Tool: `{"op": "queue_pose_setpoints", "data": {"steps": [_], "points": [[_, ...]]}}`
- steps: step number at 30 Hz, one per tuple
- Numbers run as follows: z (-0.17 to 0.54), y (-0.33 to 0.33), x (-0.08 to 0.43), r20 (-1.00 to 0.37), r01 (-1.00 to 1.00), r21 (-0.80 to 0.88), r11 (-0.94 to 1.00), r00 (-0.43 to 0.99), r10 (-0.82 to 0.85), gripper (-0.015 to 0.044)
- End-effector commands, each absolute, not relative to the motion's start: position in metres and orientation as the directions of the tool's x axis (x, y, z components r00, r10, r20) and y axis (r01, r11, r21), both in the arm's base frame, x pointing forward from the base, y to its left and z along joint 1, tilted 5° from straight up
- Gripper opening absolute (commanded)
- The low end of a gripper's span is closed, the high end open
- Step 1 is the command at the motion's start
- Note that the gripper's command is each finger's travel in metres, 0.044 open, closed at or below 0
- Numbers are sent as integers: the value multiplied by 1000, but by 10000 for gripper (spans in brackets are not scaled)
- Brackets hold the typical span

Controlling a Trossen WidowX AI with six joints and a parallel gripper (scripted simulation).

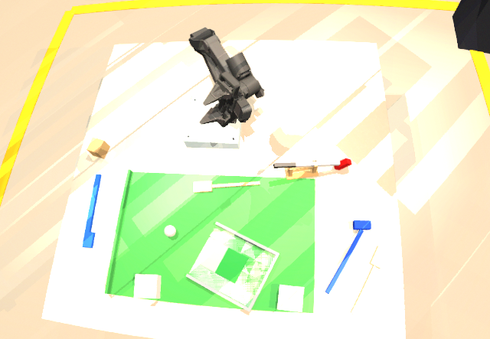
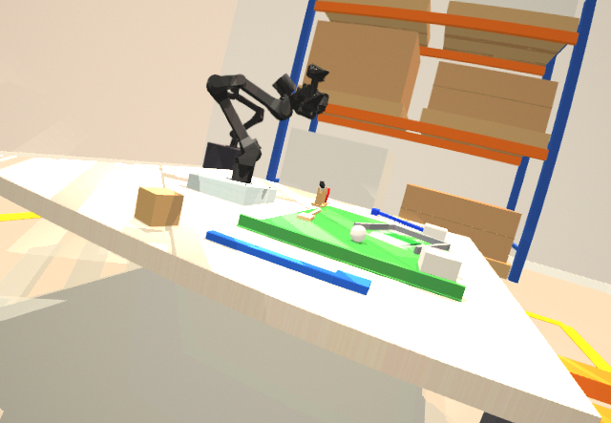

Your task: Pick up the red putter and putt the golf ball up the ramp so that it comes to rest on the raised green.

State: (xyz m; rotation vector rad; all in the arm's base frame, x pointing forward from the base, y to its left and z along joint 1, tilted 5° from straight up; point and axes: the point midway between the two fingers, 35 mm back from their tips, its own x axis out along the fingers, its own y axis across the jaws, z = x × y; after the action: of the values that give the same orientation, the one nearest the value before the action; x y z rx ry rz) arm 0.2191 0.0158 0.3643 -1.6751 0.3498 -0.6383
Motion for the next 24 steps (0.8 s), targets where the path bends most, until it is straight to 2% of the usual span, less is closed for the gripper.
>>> {"op": "queue_pose_setpoints", "data": {"steps": [1,6,11,17,24], "points": [[365,18,221,222,120,-969,-215,805,-551,426],[372,68,257,265,136,-932,-336,889,-374,440],[356,125,294,180,104,-908,-406,972,-152,440],[294,193,326,-149,-78,-889,-452,981,124,440],[219,228,317,-546,-392,-790,-472,800,249,440]]}}
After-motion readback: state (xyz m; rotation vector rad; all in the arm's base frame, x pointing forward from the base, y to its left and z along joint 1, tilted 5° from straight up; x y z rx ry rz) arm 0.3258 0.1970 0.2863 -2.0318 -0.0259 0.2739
